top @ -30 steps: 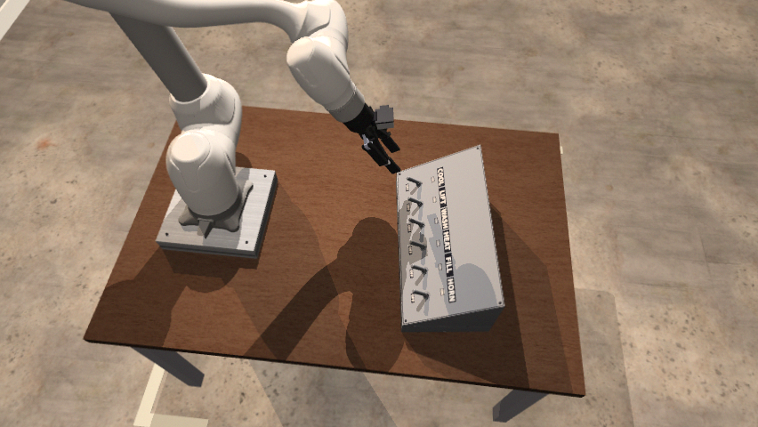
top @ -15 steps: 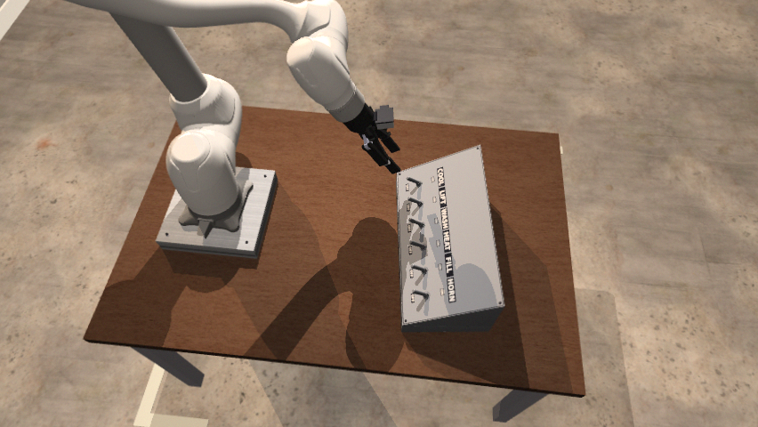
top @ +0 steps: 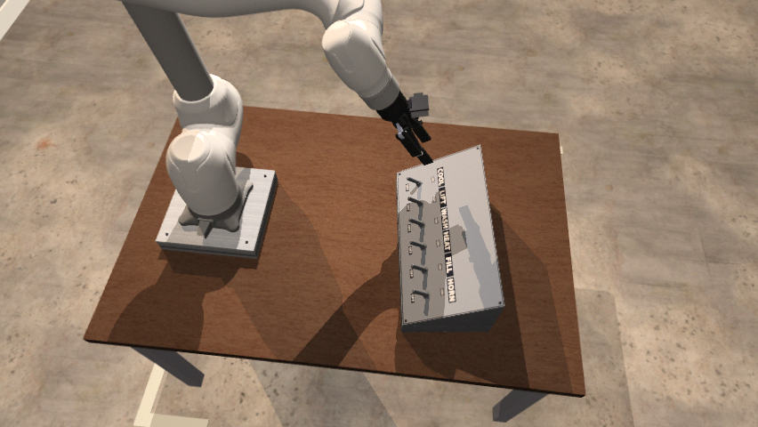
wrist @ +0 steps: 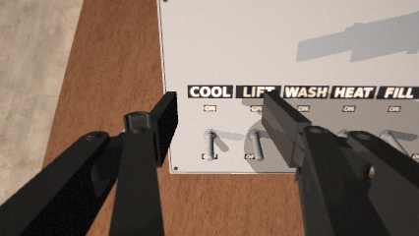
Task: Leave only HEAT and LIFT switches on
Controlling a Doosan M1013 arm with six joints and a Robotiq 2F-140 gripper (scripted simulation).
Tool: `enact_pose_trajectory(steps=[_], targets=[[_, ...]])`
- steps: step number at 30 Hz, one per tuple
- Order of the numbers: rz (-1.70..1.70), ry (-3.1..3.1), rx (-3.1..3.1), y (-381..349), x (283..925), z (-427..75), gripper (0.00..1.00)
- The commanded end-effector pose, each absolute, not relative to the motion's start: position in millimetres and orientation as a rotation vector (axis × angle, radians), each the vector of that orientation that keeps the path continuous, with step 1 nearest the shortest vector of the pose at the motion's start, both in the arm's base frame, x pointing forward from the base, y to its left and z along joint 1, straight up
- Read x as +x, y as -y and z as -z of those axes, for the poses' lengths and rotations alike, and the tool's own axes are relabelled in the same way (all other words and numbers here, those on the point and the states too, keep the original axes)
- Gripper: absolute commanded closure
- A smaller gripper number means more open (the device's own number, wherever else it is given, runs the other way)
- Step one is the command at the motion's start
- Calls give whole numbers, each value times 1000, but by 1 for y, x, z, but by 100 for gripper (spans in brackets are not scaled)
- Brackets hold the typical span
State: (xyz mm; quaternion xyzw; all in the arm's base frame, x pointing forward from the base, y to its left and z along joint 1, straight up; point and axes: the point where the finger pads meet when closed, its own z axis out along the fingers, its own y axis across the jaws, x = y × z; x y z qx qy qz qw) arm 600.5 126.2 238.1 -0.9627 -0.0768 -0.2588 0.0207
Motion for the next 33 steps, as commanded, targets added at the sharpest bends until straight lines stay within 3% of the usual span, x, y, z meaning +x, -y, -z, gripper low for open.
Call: enact_pose_trajectory(steps=[1,33], targets=[[795,232,-2985,-125,612,-246,0],[799,232,-2984,-131,644,-183,0]])
